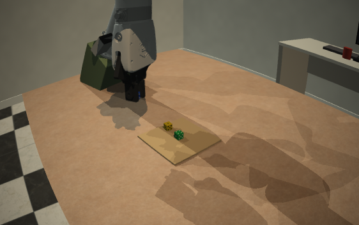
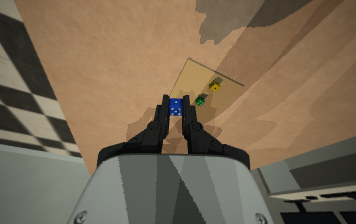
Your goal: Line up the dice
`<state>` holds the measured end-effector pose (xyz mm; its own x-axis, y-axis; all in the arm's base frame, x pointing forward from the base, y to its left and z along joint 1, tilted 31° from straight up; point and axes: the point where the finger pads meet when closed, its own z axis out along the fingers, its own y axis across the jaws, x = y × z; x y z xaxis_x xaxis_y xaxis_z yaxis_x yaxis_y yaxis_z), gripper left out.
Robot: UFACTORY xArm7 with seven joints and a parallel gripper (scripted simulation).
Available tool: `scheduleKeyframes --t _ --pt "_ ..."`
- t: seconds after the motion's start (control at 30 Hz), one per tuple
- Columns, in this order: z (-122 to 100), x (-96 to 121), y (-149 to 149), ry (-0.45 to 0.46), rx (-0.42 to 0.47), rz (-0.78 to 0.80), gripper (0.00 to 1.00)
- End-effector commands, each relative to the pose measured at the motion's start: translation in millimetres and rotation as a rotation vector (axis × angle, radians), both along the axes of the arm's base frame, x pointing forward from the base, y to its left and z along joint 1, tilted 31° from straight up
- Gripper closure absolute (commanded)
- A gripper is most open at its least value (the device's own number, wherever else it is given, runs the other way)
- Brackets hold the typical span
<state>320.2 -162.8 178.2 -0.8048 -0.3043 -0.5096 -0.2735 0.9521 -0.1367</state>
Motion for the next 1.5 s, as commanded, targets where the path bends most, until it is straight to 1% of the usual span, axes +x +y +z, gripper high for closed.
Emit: scheduleKeyframes --t 0.0,0.17,0.2,0.3,0.33,0.4,0.5,1.1,1.27,1.47 --pt "21 27 10 0.016 0.068 -0.156 0.89" --pt "35 51 26 0.018 0.144 -0.267 0.89" --pt "36 53 27 0.019 0.151 -0.276 0.89" --pt "43 69 42 0.022 0.209 -0.348 0.89" --pt "45 73 45 0.023 0.223 -0.364 0.89" --pt "45 73 45 0.023 0.223 -0.364 0.89" --pt "50 88 61 0.030 0.279 -0.427 0.89" --pt "48 90 62 0.031 0.284 -0.433 0.89" --pt "37 97 63 0.031 0.284 -0.433 0.89" --pt "16 110 65 0.031 0.284 -0.433 0.89"
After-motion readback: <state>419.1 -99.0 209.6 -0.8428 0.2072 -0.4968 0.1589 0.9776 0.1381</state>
